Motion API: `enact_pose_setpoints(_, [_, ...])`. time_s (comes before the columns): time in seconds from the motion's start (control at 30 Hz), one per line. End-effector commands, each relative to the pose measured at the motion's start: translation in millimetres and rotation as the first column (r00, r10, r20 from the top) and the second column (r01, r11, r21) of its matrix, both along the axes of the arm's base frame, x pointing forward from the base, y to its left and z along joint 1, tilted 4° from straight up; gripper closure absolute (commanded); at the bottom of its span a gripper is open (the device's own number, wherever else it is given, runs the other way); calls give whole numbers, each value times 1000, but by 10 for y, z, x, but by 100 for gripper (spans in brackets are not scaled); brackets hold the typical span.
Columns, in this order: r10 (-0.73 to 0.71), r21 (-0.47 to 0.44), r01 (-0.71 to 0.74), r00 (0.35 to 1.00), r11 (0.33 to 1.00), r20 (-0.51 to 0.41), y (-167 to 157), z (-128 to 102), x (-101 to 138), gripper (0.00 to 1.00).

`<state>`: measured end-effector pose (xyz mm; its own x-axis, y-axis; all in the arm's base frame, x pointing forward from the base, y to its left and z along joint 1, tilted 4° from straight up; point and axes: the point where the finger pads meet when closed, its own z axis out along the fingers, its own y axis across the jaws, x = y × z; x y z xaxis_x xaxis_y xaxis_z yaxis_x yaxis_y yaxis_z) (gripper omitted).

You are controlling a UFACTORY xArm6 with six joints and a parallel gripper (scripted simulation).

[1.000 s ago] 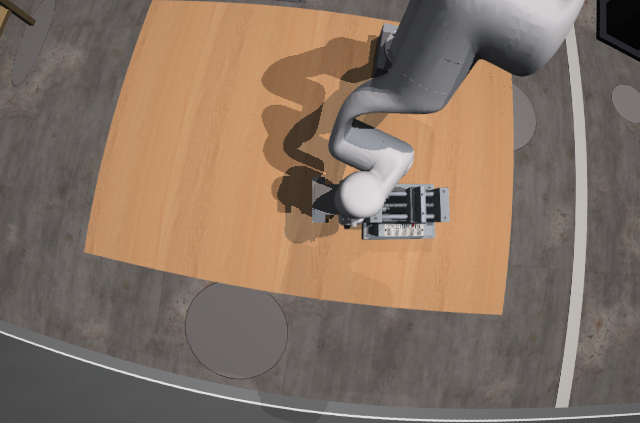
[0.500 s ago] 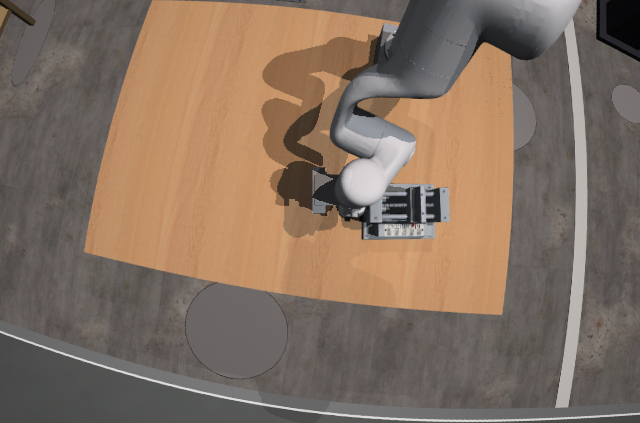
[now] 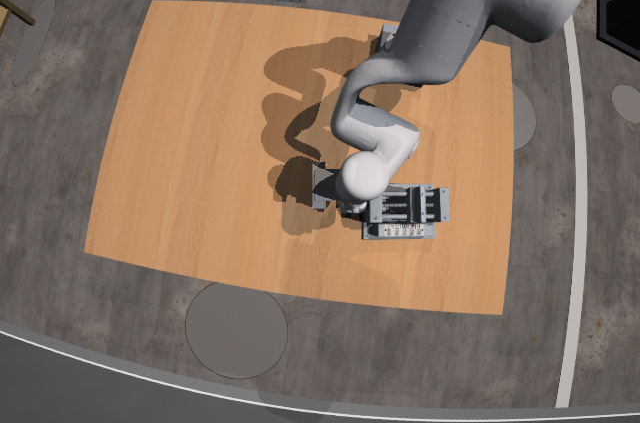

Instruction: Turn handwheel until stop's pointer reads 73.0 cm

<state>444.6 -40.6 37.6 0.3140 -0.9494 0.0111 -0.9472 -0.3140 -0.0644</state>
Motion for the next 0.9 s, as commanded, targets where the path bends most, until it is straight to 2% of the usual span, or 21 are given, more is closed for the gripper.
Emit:
enact_pose_setpoints(0.0, [0,0,0,1000,1000,2,-2,63,3,94])
enact_pose_setpoints(0.87, [0,0,0,1000,1000,2,44,288,134,94])
